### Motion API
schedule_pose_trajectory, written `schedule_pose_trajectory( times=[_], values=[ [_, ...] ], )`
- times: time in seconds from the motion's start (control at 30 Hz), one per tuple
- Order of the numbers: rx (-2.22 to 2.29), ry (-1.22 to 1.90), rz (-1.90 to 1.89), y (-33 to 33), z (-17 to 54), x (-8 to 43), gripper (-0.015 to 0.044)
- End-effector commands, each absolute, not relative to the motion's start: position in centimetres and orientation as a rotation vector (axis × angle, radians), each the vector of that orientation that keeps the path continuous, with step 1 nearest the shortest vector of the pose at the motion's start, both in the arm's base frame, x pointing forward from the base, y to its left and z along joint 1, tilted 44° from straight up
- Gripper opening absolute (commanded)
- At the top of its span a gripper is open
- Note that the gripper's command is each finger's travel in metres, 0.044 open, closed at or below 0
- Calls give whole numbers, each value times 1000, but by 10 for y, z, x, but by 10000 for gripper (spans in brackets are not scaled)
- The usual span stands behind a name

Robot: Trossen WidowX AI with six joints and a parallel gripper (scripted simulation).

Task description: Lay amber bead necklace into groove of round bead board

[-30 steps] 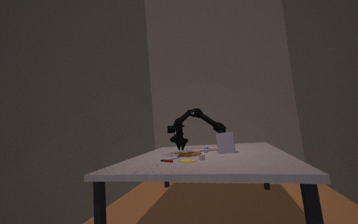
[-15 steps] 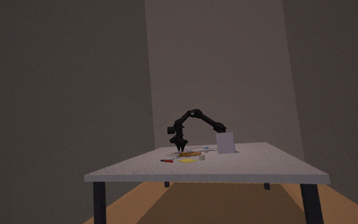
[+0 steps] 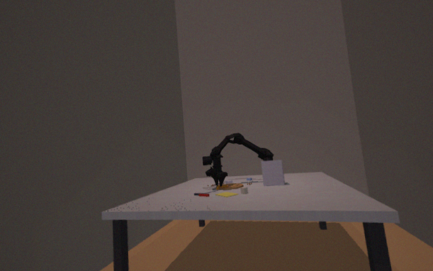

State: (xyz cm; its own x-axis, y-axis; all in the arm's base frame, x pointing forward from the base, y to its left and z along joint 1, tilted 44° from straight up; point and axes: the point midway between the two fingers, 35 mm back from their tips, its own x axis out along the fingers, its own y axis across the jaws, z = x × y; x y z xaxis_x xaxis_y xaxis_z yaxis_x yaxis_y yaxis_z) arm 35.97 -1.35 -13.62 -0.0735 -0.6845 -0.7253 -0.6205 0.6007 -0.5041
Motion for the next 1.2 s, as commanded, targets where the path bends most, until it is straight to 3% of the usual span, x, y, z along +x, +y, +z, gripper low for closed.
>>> schedule_pose_trajectory(
  times=[0.0,0.33,0.47,1.17],
  values=[
    [-1071,1759,-75,-14,-136,360,284],
    [-1071,1759,-75,-14,-136,360,21],
    [-1071,1759,-75,-14,-136,360,0],
    [-1071,1759,-75,-14,-136,360,0]
  ],
)
